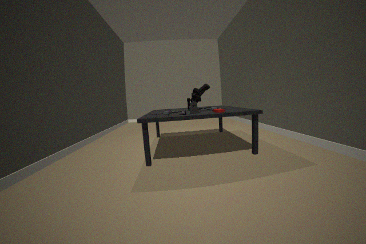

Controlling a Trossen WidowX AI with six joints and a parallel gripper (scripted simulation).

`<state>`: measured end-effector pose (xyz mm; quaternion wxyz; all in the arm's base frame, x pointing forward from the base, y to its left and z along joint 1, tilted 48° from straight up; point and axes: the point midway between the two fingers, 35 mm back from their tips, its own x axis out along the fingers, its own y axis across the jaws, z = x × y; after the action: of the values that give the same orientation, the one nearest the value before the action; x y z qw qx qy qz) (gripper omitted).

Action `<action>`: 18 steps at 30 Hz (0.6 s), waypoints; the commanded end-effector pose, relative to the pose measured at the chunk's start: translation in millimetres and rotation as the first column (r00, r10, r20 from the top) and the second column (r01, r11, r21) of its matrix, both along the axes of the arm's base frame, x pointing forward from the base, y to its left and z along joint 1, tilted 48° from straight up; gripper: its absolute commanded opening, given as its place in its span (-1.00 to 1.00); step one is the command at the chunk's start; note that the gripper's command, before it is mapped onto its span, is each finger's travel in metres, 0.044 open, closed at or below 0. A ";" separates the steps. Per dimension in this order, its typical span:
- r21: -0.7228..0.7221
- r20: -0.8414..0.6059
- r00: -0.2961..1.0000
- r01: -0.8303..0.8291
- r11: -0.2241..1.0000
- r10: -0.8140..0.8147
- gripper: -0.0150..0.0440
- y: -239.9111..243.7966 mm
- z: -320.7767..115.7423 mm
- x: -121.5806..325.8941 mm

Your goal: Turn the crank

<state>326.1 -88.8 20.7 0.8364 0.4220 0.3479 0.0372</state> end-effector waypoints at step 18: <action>-0.005 -0.009 1.000 0.024 1.000 -0.024 -0.49 -13.0 -8.9 -4.9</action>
<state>323.9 -94.8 16.7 0.8373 0.4219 0.3459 0.0372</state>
